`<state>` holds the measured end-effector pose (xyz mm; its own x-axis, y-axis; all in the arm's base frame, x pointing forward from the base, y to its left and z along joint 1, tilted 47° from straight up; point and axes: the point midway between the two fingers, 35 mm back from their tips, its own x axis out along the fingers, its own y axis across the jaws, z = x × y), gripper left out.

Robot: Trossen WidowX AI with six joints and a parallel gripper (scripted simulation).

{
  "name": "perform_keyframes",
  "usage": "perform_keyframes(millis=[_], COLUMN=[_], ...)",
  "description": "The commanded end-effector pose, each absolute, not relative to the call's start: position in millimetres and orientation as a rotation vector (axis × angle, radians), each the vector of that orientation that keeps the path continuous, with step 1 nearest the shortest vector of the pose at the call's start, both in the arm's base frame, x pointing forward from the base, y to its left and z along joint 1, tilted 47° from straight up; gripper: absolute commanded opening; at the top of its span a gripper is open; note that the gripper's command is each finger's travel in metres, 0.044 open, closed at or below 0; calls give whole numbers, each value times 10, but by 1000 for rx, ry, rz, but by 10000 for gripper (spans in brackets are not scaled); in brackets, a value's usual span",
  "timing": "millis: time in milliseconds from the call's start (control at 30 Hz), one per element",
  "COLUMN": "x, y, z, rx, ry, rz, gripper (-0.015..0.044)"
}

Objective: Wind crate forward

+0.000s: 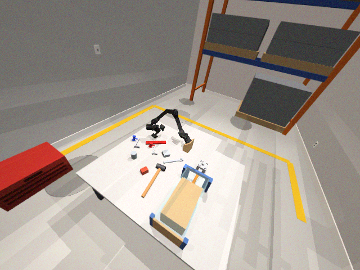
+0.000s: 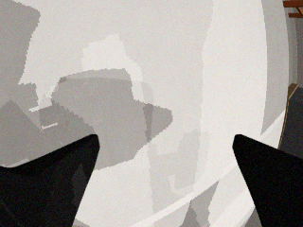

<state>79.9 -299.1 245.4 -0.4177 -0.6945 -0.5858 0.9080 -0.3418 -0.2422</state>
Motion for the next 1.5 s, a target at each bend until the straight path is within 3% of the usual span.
perform_keyframes(millis=[0, 800, 1467], x=[1522, 2917, 3109], y=[-2799, -1594, -1551], z=[2374, 1940, 1623], rx=[704, 1422, 1443], ry=[317, -215, -227], rz=[-1848, -1613, -1608], gripper=[440, 440, 440])
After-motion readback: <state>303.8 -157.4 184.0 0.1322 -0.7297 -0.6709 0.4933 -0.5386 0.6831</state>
